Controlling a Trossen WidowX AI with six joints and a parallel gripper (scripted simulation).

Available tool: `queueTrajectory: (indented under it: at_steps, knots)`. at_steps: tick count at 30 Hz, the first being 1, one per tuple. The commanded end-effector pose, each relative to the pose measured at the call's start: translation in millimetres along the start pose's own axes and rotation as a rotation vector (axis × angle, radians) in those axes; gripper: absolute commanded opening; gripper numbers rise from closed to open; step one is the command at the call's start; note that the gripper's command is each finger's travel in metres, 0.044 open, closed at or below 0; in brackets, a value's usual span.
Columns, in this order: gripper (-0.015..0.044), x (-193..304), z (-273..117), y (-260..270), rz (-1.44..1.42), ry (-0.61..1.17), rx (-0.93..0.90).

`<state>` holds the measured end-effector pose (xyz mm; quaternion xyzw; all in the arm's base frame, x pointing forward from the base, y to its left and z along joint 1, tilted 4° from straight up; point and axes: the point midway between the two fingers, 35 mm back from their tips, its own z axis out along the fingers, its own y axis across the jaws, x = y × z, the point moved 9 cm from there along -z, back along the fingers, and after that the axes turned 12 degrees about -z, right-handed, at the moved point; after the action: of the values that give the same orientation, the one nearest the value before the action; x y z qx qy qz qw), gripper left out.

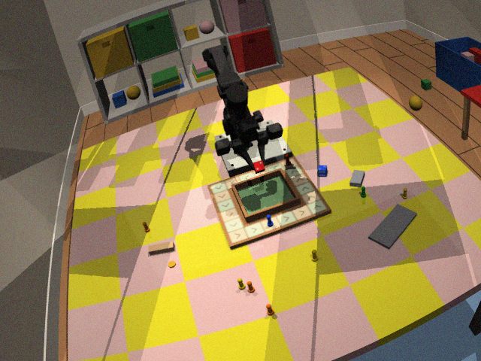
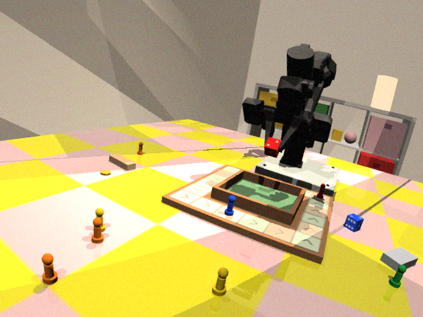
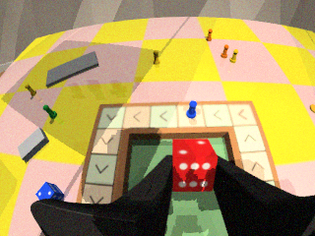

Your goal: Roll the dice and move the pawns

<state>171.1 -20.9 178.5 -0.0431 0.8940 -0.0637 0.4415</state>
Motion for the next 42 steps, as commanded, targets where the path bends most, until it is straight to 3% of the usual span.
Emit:
queueTrajectory:
  at_steps: [1,23,32,39,42]
  knots:
    - [0.0,0.2,-3.6,0.3,0.0,-0.005,-0.003]
    - [0.0,0.8,-2.7,0.2,0.0,0.0,0.0]
    - [0.0236,-0.5,-3.7,-0.1,0.0,0.0,0.0]
    - [0.042,-28.2,-29.1,-6.5,0.0,-0.005,-0.003]
    - [0.044,-30.9,-27.4,-7.0,0.001,0.029,-0.01]
